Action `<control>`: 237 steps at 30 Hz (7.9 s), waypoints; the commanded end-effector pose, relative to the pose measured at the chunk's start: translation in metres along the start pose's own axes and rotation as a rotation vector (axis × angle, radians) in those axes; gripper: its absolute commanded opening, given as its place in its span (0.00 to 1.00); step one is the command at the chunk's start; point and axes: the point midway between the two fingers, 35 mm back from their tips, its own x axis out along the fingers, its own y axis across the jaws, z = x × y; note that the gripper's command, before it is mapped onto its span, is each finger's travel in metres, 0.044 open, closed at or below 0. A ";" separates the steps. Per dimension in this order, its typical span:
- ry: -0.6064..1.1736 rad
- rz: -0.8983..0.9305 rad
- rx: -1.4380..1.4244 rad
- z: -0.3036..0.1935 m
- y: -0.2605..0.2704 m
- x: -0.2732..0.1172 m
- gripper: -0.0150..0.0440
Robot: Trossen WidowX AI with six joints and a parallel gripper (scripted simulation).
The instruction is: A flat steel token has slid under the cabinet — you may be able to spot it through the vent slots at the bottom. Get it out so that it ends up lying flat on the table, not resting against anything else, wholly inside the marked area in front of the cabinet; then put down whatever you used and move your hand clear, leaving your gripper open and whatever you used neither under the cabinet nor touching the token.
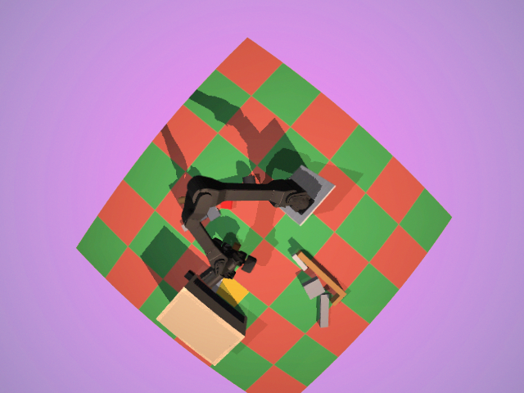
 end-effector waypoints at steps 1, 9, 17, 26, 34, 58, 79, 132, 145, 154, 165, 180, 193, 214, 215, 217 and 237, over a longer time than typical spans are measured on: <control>0.005 0.004 -0.008 -0.008 0.001 0.001 0.25; 0.005 0.004 -0.008 -0.017 0.000 0.001 0.25; 0.006 0.004 -0.009 -0.026 0.000 0.001 0.25; 0.006 0.004 -0.009 -0.035 -0.001 0.001 0.25; 0.007 0.004 -0.010 -0.045 -0.002 0.001 0.25; 0.008 0.004 -0.011 -0.073 -0.006 0.001 0.25; 0.010 0.004 -0.012 -0.098 -0.011 0.001 0.25; 0.011 0.001 -0.006 -0.095 -0.013 0.000 0.35; 0.010 0.002 -0.005 -0.087 -0.013 0.000 0.25; 0.009 0.003 -0.005 -0.077 -0.013 0.000 0.25; 0.008 0.003 -0.004 -0.064 -0.012 0.000 0.25; 0.007 0.004 -0.003 -0.046 -0.011 0.000 0.25; 0.006 0.004 -0.002 -0.031 -0.011 0.000 0.25; 0.005 0.004 -0.001 -0.008 -0.010 0.000 0.25; 0.005 0.004 -0.001 -0.007 -0.010 0.000 0.25; 0.005 0.004 -0.001 -0.005 -0.010 0.000 0.25; 0.004 0.004 0.000 0.016 -0.010 0.000 0.25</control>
